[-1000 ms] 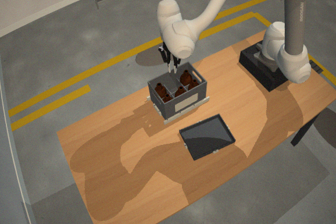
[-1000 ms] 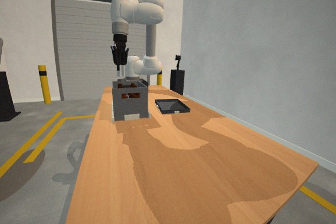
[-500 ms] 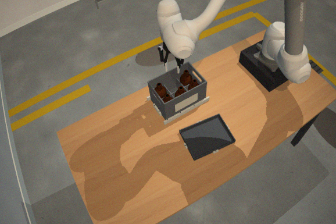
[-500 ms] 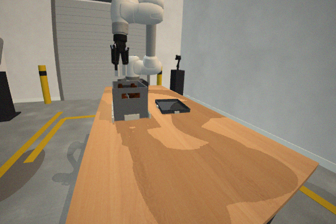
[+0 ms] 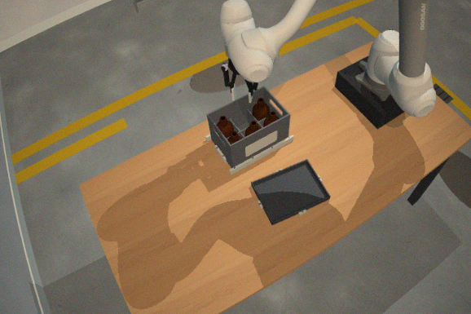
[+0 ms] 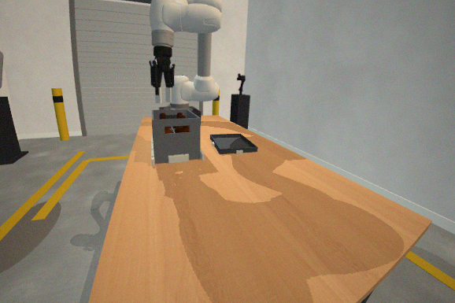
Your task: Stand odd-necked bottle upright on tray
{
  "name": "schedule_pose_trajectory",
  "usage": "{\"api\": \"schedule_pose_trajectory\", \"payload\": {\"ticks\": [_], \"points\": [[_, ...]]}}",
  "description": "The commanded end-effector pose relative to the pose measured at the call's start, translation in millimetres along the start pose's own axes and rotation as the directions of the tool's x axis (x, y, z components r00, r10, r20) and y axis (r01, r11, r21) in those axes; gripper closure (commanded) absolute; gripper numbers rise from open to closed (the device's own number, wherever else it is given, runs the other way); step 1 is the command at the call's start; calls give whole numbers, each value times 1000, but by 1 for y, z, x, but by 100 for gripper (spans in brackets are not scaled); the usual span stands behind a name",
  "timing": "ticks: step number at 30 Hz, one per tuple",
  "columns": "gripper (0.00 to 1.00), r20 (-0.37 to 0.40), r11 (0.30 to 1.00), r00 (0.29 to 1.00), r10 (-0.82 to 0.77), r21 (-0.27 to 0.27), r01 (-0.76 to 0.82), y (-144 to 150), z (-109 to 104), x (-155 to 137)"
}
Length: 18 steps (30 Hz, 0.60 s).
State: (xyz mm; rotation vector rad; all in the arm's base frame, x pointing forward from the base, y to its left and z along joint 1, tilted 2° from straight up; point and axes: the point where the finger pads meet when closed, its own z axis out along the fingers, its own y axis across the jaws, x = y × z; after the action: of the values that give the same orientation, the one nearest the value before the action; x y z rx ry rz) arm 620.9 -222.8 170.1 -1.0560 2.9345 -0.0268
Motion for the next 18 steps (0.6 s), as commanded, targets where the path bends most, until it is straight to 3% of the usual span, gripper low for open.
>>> {"api": "schedule_pose_trajectory", "payload": {"ticks": [1, 18], "points": [[62, -2, 1000, 1000, 10, 4, -10, -3, -3, 3], [62, -2, 1000, 1000, 9, 4, -9, -3, 1, 3]]}}
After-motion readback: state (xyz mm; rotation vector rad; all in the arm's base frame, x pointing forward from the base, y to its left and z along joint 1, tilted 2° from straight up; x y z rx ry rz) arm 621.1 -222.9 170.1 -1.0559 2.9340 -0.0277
